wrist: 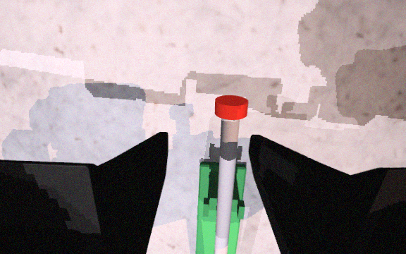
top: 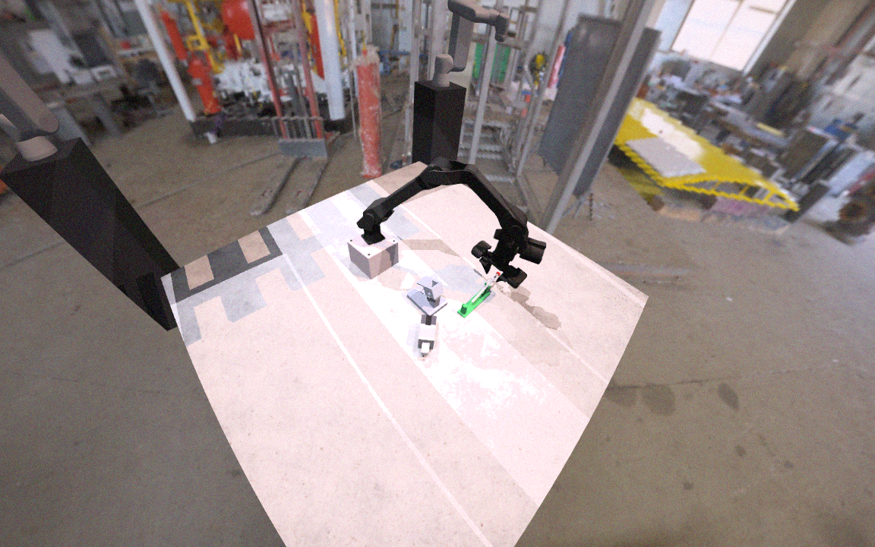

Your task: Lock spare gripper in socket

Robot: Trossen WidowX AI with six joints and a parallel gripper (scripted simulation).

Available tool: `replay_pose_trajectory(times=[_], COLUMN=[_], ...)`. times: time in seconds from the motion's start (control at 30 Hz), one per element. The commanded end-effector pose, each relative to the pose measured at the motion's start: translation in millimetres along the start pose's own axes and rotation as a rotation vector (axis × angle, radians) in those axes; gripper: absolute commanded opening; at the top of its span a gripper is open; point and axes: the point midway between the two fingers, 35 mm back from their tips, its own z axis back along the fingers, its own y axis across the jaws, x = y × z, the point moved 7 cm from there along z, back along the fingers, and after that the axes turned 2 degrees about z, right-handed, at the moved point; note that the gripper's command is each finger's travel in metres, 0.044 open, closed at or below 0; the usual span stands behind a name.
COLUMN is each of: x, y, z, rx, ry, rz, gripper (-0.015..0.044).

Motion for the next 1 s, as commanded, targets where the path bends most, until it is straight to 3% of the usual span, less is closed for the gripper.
replay_pose_trajectory(times=[0.0,0.8,0.97], x=[1.3,2.1,0.8], y=[0.7,13.6,13.2], z=[10.1,51.2,42.8], rx=[-0.002,0.046,0.05], ry=[-0.001,0.018,0.02], rz=[0.001,-0.017,-0.018], gripper=[0.02,0.02,0.0331])
